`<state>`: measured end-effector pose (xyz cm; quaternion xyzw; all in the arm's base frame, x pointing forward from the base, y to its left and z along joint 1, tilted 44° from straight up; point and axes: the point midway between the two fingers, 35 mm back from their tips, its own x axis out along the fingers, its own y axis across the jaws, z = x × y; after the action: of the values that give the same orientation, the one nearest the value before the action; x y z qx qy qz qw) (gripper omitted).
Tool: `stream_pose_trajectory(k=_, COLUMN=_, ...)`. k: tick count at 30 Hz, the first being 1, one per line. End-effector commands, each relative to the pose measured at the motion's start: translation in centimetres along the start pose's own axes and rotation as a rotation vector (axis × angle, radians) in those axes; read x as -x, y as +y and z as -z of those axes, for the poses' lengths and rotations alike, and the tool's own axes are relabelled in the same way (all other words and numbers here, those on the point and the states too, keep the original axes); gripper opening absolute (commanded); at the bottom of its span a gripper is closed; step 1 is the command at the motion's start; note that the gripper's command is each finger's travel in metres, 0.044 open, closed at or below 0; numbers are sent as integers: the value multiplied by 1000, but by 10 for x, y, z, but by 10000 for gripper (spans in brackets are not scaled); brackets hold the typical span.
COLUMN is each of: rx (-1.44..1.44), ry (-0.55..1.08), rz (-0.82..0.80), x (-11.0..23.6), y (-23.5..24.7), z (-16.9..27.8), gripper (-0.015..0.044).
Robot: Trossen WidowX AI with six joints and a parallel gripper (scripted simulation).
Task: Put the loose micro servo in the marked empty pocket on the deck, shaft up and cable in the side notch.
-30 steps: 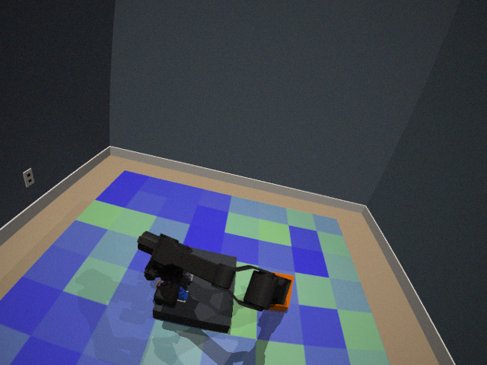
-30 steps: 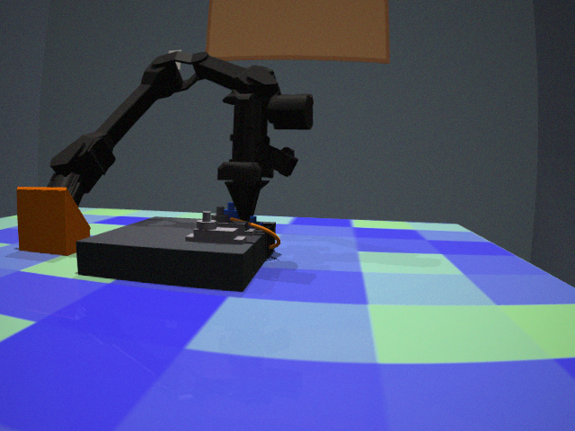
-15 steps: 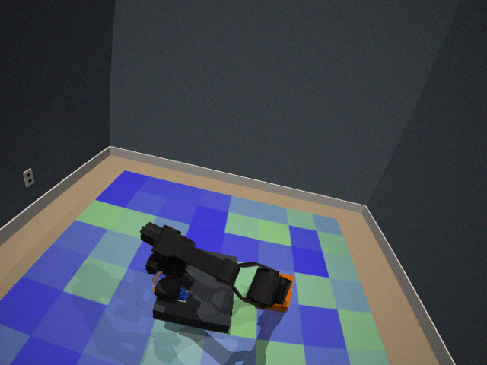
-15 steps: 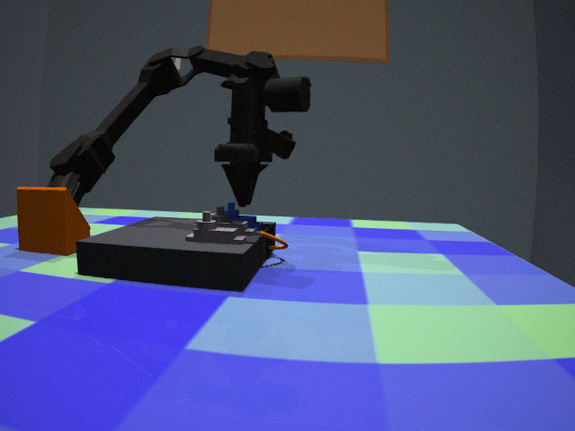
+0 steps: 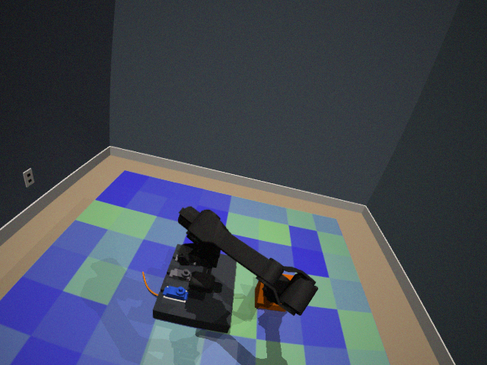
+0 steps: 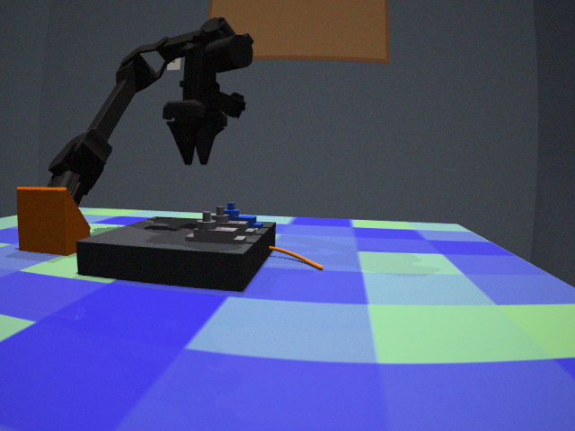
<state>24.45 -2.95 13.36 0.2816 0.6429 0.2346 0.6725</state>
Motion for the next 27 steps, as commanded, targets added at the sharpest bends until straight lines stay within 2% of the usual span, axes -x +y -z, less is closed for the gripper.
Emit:
stream_pose_trajectory(k=1, rx=10, ry=13, rz=-5, x=5, y=2, z=18, gripper=440)
stream_pose_trajectory(k=6, rx=5, ry=0, rz=3, x=10, y=2, z=17, gripper=440)
stream_pose_trajectory(k=12, rx=-29, ry=-84, rz=52, x=44, y=1, z=12, gripper=440)
stream_pose_trajectory(k=27, rx=-31, ry=-87, rz=54, x=45, y=1, z=12, gripper=440)
